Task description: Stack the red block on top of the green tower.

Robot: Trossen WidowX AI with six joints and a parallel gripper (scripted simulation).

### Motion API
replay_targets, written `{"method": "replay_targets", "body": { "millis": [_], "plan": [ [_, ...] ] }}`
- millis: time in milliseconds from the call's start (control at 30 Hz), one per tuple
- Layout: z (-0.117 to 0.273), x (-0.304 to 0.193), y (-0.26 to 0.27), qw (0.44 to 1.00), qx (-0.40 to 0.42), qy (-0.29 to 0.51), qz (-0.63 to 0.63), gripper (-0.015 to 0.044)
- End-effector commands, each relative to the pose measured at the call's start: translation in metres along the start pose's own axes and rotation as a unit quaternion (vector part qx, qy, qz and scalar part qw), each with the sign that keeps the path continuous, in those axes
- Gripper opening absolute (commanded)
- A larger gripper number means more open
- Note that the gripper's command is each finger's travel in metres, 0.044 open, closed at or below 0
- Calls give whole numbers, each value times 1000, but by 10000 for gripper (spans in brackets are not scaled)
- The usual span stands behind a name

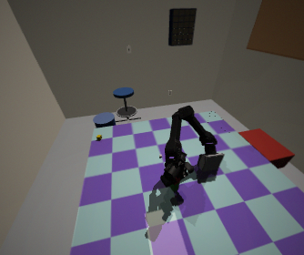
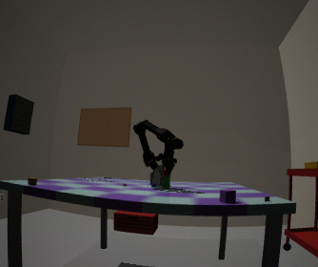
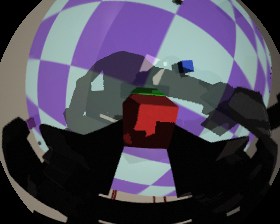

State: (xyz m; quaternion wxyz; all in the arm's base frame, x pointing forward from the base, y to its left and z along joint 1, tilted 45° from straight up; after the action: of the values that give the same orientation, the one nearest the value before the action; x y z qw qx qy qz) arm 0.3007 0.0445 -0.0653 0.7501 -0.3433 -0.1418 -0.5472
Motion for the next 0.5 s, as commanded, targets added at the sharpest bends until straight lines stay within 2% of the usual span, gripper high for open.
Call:
{"method": "replay_targets", "body": {
  "millis": [0,233,467],
  "plan": [
    [-1,0,0,1000,0,0,0,263],
    [-1,0,0,1000,0,0,0,440],
    [-1,0,0,1000,0,0,0,440]
  ]
}}
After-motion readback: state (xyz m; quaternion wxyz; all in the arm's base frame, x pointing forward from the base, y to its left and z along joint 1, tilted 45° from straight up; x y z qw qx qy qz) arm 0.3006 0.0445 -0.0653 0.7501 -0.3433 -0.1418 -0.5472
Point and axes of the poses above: the point midway between the two fingers, 35 mm back from their tips, its own z axis back along the fingers, its own y axis across the jaws, x = y × z, the point moved 3 cm from there along z, back along the fingers, and after that the axes turned 12 degrees about z, right-handed, at the moved point
